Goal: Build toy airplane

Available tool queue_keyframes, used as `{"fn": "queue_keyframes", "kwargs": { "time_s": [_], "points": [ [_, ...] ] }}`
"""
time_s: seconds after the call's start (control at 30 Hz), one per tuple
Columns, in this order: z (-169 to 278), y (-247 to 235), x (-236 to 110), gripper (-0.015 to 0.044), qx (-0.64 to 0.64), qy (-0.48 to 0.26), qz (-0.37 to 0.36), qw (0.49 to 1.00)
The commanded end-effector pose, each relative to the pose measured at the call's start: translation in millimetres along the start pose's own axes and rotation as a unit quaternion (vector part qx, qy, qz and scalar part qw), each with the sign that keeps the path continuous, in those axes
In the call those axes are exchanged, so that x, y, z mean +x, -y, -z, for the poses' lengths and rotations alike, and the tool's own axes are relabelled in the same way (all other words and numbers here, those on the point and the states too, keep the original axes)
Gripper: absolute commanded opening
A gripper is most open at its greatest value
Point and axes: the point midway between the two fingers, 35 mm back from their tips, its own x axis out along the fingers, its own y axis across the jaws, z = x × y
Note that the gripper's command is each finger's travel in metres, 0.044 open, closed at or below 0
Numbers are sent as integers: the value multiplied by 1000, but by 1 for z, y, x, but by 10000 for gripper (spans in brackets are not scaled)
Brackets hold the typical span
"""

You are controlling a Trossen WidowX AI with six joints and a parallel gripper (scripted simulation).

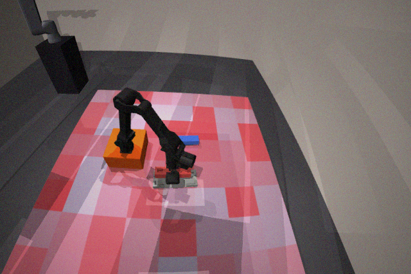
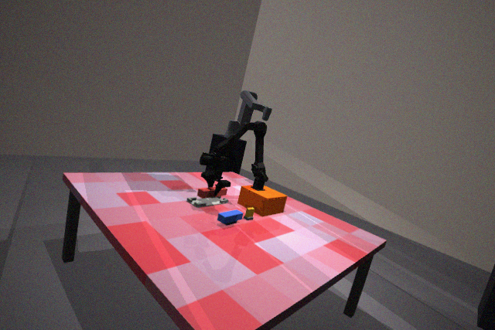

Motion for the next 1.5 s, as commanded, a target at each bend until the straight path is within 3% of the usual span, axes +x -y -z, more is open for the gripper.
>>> {"fn": "queue_keyframes", "kwargs": {
  "time_s": [0.0,0.43,0.67,0.83,1.37,1.47],
  "points": [
    [1,0,7,195,-2,-1,0,1000],
    [2,-1,22,195,-2,-1,0,1000],
    [1,-1,20,148,0,-1,-1,1000],
    [1,-1,20,17,0,-1,-1,1000],
    [1,-1,20,437,0,-1,-1,1000],
    [1,-1,20,440,0,-1,-1,1000]
  ]
}}
